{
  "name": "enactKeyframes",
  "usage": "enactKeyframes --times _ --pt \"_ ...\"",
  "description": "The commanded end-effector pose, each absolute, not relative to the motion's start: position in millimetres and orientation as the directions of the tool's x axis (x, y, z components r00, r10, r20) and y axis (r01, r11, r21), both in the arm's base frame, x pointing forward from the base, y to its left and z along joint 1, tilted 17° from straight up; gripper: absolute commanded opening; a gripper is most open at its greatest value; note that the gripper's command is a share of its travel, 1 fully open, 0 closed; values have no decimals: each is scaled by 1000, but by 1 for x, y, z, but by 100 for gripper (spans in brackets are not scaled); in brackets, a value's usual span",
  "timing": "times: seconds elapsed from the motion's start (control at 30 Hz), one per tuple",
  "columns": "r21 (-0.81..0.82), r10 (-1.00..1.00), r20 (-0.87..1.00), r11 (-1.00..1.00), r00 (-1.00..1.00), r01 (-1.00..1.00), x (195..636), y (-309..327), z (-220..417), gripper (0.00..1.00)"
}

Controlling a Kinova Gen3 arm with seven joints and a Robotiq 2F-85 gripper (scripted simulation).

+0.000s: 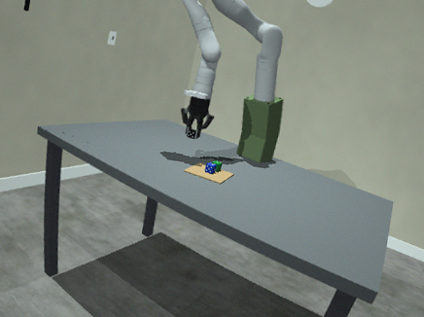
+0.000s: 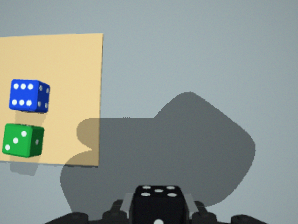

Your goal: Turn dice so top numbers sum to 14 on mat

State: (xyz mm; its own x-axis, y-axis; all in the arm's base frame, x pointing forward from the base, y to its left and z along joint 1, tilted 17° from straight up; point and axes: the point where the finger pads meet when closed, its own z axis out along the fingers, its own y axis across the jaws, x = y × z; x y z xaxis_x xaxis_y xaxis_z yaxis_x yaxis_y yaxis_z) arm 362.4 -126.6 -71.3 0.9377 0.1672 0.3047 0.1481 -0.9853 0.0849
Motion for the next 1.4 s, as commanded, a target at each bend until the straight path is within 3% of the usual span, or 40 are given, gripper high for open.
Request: enactKeyframes --times 0.0,0.83,1.37 --pt "81 160 310 -987 937 142 358 -128 -74 26" --pt "79 162 575 -987 802 143 359 -127 -74 26" --pt "76 144 794 -987 590 139 359 -127 -74 26"
